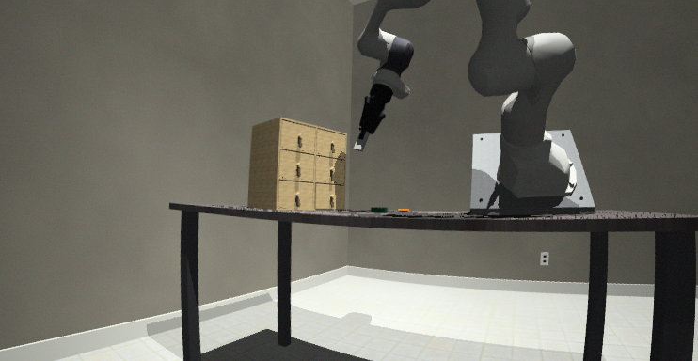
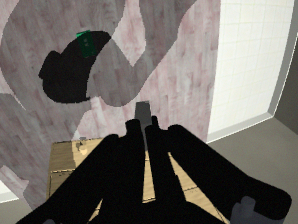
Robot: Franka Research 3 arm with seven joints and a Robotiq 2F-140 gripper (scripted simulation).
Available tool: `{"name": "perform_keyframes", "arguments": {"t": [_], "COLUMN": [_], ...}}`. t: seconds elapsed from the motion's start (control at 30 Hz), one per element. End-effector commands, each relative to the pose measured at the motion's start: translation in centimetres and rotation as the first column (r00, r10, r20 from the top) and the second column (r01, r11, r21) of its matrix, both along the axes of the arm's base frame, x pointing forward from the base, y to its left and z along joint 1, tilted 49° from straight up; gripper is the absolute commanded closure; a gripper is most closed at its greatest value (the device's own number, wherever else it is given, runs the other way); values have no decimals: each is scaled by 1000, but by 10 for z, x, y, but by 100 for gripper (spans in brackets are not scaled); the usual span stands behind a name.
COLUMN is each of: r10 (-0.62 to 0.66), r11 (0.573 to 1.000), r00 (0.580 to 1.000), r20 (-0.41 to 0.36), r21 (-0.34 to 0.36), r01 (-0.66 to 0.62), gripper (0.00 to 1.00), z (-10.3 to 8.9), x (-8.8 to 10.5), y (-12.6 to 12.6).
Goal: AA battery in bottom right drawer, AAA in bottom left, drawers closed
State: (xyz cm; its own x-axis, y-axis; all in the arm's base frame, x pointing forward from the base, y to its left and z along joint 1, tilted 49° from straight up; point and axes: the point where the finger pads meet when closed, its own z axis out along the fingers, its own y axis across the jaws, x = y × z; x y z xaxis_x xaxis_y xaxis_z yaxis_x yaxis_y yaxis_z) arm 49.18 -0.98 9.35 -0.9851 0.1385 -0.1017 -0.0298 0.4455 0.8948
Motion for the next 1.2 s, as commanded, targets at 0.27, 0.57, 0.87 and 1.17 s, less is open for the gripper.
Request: {"name": "perform_keyframes", "arguments": {"t": [0.27, 0.57, 0.87, 1.17], "r10": [45, 39, 39, 39], "r11": [975, 965, 965, 965], "r00": [950, 937, 937, 937], "r20": [-310, -348, -348, -348], "r21": [-194, -231, -231, -231], "r01": [-110, -126, -126, -126], "gripper": [100, 100, 100, 100], "z": [-18, -21, -21, -21], "x": [-48, -55, -55, -55], "y": [-56, -68, -68, -68]}}
